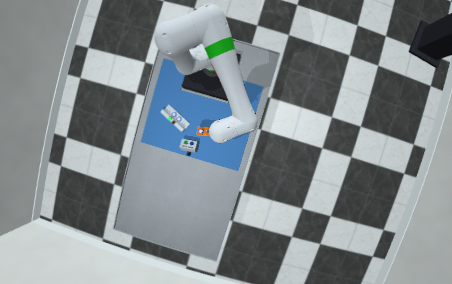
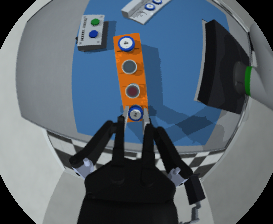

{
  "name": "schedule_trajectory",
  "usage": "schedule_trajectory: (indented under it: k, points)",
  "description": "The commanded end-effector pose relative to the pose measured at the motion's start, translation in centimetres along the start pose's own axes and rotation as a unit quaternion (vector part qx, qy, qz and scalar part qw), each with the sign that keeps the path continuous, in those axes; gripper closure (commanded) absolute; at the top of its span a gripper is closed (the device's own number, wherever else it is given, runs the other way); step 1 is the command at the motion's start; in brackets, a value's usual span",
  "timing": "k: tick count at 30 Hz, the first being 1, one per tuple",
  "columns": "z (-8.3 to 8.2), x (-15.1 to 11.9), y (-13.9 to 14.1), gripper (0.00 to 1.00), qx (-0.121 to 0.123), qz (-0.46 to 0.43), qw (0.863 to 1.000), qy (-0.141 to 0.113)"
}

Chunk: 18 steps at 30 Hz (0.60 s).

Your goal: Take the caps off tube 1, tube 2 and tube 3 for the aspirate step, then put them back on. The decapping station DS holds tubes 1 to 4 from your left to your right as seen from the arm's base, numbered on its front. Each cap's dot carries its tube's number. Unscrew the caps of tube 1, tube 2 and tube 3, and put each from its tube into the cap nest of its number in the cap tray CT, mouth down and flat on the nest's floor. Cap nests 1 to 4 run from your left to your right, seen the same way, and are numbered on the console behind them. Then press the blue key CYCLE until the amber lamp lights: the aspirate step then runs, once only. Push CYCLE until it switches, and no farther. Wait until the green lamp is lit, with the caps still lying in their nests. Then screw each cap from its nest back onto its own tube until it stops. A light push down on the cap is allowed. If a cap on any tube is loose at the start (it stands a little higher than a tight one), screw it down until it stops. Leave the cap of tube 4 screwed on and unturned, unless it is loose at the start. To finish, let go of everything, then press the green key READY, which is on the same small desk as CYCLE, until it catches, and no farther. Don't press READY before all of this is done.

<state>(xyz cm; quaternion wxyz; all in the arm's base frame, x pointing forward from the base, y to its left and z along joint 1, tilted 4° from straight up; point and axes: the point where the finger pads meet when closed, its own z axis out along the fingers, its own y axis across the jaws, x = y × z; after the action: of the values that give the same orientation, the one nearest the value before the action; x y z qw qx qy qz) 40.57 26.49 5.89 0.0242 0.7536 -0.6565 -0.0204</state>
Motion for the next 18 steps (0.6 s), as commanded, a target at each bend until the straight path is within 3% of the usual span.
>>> schedule_trajectory:
  k: [1,12,18]
  points:
    - [0.0,0.0,0.0,0.65,0.001,0.002,1.000,0.001]
    - [0.0,0.0,0.0,0.65,0.001,0.002,1.000,0.001]
    - [-1.8,0.0,0.0,0.65,0.001,0.002,1.000,0.001]
